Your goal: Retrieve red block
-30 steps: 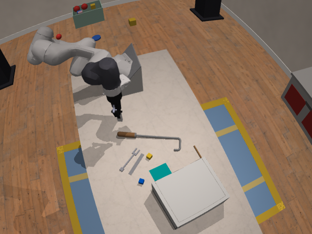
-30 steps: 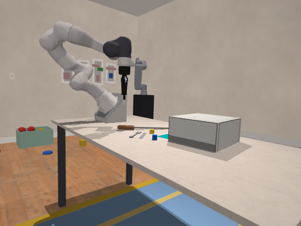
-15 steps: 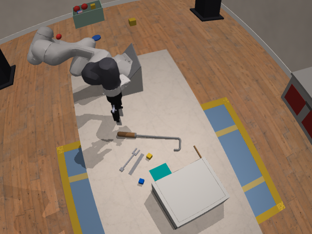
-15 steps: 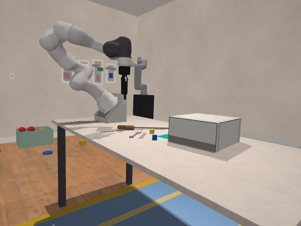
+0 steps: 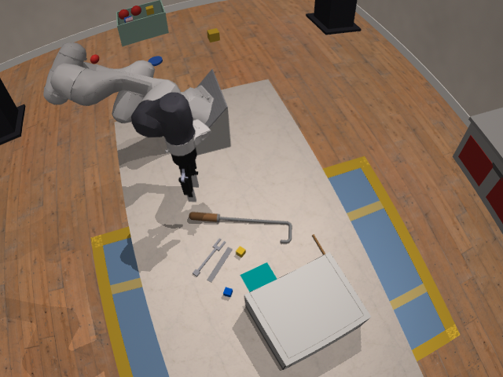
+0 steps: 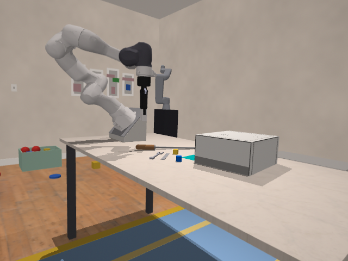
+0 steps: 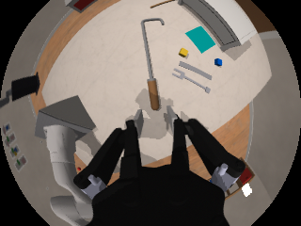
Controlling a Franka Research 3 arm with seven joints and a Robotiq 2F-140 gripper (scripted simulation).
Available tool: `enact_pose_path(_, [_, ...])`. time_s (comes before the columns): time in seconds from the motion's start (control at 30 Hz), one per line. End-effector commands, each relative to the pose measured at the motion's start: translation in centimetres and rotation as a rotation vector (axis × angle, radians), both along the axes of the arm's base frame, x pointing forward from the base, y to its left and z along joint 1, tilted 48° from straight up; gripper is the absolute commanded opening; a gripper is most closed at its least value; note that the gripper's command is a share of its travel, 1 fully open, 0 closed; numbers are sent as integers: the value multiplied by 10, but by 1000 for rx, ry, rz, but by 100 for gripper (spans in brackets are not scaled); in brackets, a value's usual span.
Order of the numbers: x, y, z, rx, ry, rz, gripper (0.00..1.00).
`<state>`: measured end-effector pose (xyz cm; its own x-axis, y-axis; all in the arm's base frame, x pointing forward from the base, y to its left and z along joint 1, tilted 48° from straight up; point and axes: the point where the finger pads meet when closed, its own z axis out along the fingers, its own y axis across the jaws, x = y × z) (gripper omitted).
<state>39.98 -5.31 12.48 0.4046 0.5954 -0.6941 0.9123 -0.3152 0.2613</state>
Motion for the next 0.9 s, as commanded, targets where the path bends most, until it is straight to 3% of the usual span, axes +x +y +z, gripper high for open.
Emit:
enact_pose_path(0.0, [-1, 0, 0, -5, -3, -1, 33])
enact_pose_path(0.87, [-2, -12, -11, -5, -4, -2, 33])
